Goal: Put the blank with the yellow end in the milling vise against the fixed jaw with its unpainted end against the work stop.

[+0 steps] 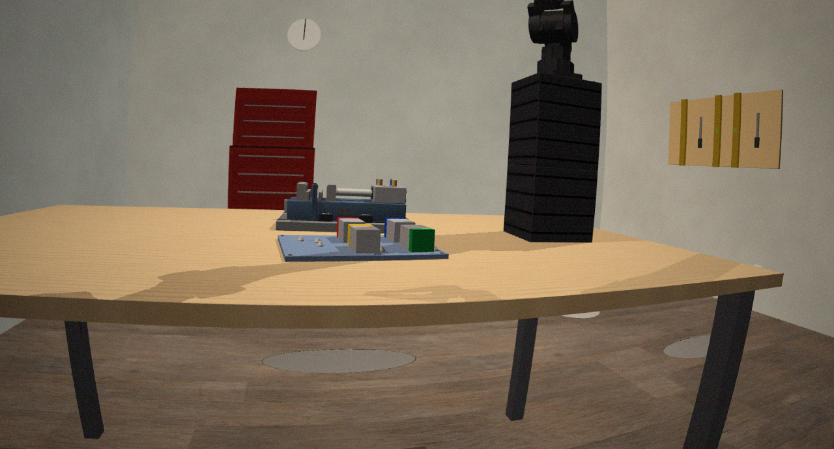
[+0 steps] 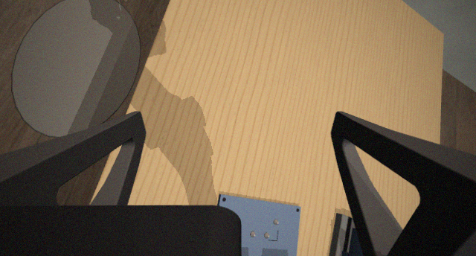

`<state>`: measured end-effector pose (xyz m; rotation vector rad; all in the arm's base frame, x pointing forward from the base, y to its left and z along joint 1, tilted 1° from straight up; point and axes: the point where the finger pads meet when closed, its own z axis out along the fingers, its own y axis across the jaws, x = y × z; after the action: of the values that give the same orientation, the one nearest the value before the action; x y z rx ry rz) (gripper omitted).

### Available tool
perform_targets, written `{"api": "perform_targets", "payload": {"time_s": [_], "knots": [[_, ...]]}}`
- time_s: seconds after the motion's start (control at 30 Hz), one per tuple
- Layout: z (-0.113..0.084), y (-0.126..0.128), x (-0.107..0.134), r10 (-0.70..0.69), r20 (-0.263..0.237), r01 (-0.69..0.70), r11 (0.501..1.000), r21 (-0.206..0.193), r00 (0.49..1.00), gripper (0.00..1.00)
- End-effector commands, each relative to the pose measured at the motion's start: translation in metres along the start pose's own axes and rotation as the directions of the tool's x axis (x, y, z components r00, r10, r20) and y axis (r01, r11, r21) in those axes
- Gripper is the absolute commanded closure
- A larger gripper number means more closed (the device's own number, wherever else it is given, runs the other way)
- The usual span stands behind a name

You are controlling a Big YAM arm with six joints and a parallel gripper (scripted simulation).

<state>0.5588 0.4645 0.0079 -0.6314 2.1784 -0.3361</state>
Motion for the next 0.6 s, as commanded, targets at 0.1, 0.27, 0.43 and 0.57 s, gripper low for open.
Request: {"api": "perform_targets", "payload": {"time_s": [0.1, 0.27, 0.43, 0.57], "knots": [[-0.0035, -0.0025, -0.0079, 0.009, 0.012, -0.009, 1.0, 0.0, 1.0, 0.0], [-0.0035, -0.0025, -0.0079, 0.009, 0.012, -0.009, 1.0, 0.0, 1.0, 0.0], [-0.0035, -0.0025, -0.0079, 0.009, 0.012, -0.009, 1.0, 0.0, 1.0, 0.0], [-0.0054, -0.0071, -0.0174, 0.022, 0.022, -0.022, 1.0, -0.001, 1.0, 0.0]]}}
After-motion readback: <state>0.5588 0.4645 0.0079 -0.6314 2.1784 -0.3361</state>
